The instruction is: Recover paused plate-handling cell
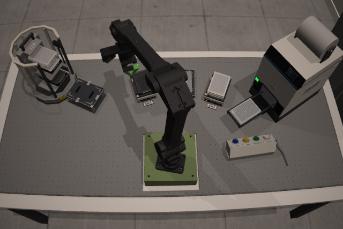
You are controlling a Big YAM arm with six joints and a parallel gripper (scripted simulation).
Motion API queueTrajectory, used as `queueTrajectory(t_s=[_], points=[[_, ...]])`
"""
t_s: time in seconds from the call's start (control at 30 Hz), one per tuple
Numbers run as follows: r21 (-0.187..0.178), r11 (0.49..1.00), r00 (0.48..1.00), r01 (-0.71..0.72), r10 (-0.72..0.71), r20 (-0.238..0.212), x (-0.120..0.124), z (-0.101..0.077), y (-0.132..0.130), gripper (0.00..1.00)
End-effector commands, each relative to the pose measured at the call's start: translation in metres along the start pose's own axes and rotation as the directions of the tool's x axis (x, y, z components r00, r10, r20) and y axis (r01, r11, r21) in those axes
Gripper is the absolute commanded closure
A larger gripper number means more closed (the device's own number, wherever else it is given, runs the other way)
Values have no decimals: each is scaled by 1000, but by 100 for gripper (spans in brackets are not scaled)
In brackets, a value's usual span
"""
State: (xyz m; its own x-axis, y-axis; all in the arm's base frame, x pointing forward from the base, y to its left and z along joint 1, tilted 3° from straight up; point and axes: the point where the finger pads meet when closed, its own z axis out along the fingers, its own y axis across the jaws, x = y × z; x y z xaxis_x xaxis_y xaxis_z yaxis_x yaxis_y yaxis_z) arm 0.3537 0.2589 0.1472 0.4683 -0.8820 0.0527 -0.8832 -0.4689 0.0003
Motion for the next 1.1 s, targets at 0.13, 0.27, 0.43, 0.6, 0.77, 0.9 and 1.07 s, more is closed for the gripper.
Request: queueTrajectory(t_s=[0.13, 0.27, 0.43, 0.6, 0.77, 0.9, 1.07], points=[[70, 998, 1000, -6, 5, 14, -6, -51, -17, 0], [49, 999, 1000, -6, 6, 10, -6, -52, -18, 0], [69, 998, 1000, -5, 4, 14, -7, -72, -16, 0], [36, 999, 1000, -7, 6, 8, -6, -68, -19, 0], [66, 998, 1000, -5, 4, 14, -6, -95, -15, 0], [52, 999, 1000, -7, 7, 11, -6, -99, -16, 0], [55, 998, 1000, -6, 5, 11, -6, -108, -15, 0]])
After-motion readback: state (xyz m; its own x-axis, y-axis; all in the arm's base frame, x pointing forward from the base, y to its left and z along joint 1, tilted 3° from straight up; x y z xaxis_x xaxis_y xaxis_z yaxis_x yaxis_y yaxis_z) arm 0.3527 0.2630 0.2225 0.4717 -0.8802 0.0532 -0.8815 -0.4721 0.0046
